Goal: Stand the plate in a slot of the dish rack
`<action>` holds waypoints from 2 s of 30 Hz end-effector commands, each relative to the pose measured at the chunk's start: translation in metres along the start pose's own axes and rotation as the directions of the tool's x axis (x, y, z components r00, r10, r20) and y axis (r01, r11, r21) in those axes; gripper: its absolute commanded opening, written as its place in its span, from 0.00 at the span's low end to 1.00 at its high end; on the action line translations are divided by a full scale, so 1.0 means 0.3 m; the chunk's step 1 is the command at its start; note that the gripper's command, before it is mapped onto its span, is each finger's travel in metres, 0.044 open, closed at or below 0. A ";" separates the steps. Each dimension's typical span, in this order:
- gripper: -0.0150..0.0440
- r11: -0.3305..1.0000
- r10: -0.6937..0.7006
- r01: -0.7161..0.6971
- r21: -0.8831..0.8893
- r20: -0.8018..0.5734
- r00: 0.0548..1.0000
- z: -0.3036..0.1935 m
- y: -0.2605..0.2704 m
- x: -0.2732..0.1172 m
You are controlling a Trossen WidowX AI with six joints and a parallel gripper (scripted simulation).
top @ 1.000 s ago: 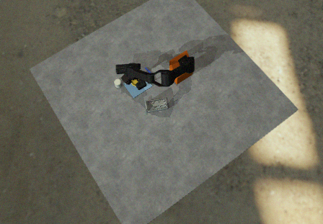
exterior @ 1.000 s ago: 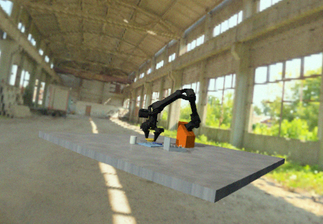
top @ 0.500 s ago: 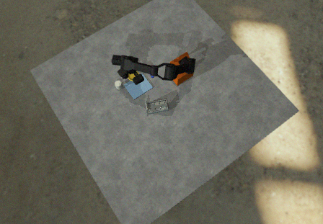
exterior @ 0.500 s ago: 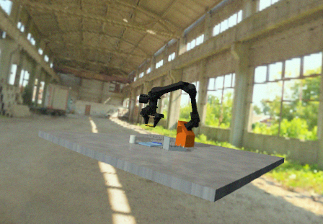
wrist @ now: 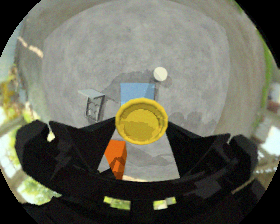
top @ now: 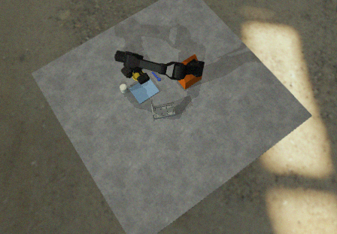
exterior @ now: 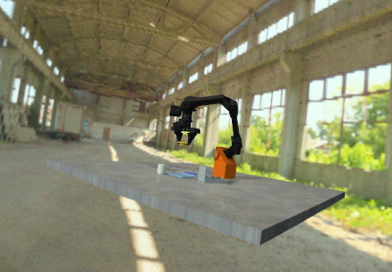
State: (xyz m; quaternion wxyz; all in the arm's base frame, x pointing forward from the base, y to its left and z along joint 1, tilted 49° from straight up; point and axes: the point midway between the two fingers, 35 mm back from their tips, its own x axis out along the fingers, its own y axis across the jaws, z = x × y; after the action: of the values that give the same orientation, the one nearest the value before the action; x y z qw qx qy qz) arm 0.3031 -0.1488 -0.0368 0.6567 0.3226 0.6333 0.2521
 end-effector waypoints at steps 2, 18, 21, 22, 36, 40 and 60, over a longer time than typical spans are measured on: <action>0.25 0.994 -0.005 0.005 0.106 -0.002 1.000 -0.002 0.061 -0.026; 0.25 0.790 -0.010 0.009 0.613 -0.002 1.000 -0.054 0.353 -0.064; 0.25 0.722 -0.010 0.009 0.692 -0.002 1.000 -0.071 0.404 -0.066; 0.25 0.698 -0.010 0.009 0.716 -0.002 1.000 -0.078 0.421 -0.067; 0.25 0.286 -0.006 0.005 0.958 -0.004 1.000 -0.192 0.637 -0.058; 0.25 0.152 -0.003 0.005 0.988 -0.005 1.000 -0.232 0.691 -0.051; 0.25 -0.369 0.011 0.014 0.929 -0.010 1.000 -0.410 0.858 -0.009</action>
State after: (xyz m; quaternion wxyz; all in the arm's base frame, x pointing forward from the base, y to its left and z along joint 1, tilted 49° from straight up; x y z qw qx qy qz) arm 0.2043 0.0296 0.1558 0.1123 0.7195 0.5758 -0.3717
